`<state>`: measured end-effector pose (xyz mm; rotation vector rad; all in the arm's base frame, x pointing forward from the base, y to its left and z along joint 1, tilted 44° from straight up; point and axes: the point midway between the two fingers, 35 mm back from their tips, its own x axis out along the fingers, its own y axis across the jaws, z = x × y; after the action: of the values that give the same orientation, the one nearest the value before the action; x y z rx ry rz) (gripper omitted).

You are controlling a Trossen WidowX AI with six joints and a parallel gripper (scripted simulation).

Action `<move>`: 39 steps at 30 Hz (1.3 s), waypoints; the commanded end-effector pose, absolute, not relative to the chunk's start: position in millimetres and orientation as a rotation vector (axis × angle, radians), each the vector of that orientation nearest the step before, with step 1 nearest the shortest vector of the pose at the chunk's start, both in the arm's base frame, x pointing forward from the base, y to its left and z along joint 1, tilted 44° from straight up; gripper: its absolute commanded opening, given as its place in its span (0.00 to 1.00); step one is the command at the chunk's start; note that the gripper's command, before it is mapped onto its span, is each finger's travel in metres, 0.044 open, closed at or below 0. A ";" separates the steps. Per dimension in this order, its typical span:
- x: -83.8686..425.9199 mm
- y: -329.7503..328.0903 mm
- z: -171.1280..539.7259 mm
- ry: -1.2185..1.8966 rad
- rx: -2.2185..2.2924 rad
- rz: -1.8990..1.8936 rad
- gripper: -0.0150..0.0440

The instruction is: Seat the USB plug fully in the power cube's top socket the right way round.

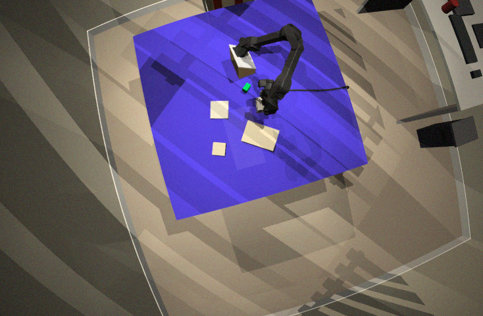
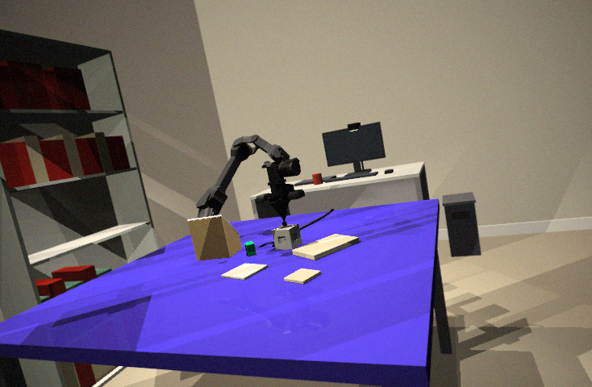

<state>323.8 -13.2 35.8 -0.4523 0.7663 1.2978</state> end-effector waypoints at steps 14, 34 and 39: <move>324.4 -23.0 45.5 0.763 -0.461 1.293 0.25; 323.2 -32.2 55.1 0.764 -0.461 1.293 0.25; 323.1 -33.0 55.8 0.764 -0.461 1.293 0.25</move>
<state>321.5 -30.0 53.1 -0.4479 0.7663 1.2982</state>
